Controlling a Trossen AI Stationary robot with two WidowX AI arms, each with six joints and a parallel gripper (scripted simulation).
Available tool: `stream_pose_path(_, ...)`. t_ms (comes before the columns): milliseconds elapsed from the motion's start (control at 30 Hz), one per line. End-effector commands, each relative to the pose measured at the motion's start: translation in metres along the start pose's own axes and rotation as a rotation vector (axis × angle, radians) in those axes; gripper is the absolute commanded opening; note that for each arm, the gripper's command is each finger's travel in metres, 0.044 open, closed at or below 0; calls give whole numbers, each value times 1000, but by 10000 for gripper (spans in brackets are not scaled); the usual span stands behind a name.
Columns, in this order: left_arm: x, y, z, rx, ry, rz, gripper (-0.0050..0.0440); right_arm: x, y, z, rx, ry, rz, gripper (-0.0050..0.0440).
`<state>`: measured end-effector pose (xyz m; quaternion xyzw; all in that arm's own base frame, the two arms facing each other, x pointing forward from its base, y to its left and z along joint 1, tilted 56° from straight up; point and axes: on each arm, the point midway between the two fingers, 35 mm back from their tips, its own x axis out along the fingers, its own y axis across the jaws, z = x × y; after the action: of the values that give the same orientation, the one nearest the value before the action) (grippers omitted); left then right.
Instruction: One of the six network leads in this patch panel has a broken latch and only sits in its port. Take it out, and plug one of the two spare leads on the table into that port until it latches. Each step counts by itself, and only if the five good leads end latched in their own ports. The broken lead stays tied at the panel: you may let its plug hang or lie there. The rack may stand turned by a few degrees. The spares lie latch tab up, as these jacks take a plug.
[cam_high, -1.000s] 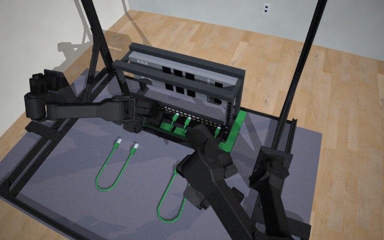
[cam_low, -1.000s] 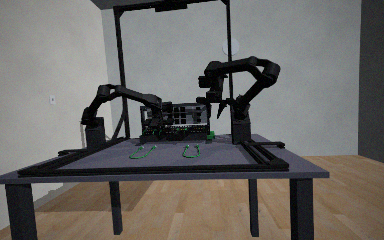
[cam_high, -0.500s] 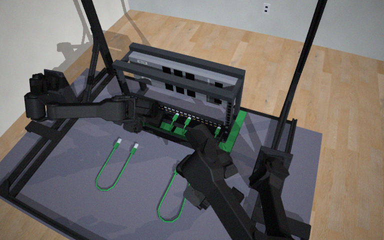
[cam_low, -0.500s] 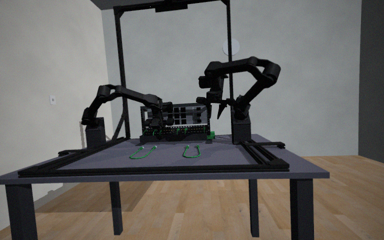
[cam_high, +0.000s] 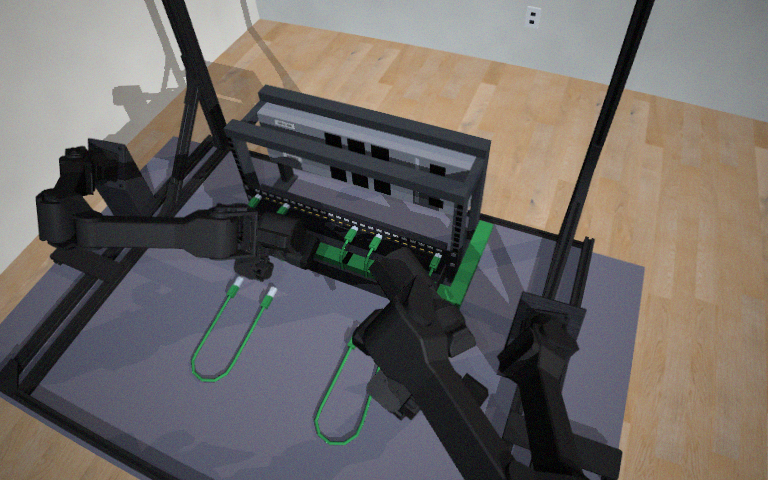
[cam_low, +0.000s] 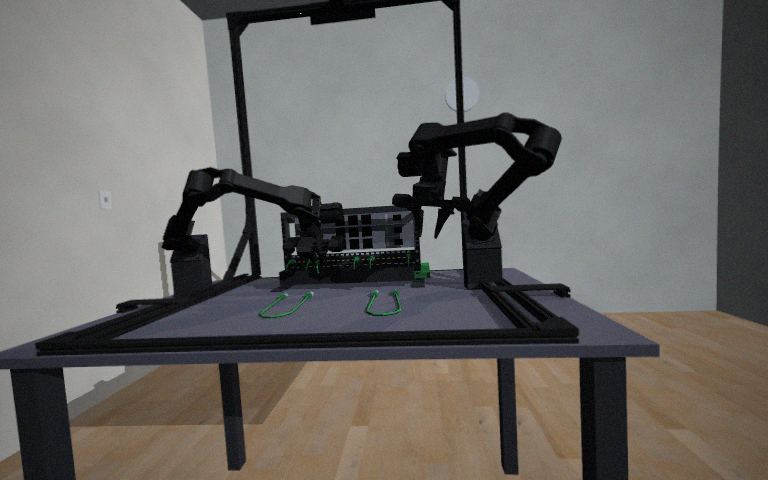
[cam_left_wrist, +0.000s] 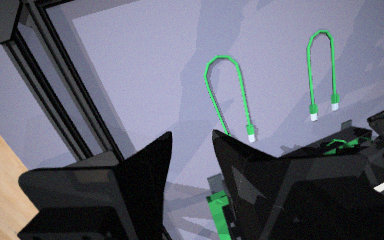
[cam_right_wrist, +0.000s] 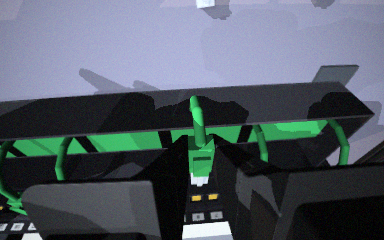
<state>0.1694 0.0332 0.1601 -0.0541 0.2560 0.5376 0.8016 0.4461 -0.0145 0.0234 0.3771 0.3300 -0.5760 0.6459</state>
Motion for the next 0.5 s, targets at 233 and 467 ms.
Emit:
stream_pose_path(233, 0, 0, 0, 0, 0, 0, 176, -11, 1, 10, -1, 0, 3, 55)
stream_pose_path(467, 0, 0, 0, 0, 0, 0, 176, -11, 1, 10, -1, 0, 3, 55)
